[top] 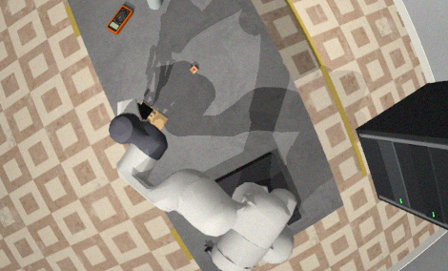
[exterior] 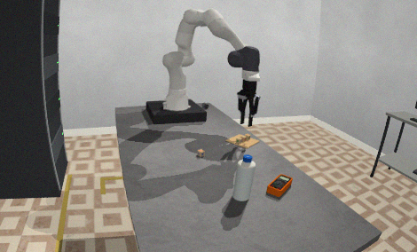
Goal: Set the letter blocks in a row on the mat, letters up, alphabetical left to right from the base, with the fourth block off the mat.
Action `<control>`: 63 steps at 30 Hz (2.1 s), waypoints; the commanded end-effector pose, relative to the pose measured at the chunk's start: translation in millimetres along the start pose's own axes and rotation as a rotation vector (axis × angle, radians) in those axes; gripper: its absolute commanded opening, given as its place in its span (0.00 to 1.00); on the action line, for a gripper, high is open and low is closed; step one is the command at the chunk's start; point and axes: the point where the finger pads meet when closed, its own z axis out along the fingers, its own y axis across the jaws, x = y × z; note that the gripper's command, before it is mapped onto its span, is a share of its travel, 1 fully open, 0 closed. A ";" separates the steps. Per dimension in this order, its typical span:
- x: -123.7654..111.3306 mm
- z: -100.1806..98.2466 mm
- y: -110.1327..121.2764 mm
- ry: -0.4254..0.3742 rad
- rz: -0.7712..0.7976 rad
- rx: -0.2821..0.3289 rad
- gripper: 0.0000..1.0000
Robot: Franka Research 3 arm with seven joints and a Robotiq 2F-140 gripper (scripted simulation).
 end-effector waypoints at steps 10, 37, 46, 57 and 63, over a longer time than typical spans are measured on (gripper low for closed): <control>0.7 0.4 4.4 0.002 0.005 -0.013 1.00; 0.6 -38.0 3.9 0.002 0.005 -0.013 1.00; 0.6 -66.8 3.5 0.002 0.005 -0.013 1.00; 0.6 -71.5 3.5 0.002 0.005 -0.013 1.00; 0.6 -71.5 3.5 0.002 0.005 -0.013 1.00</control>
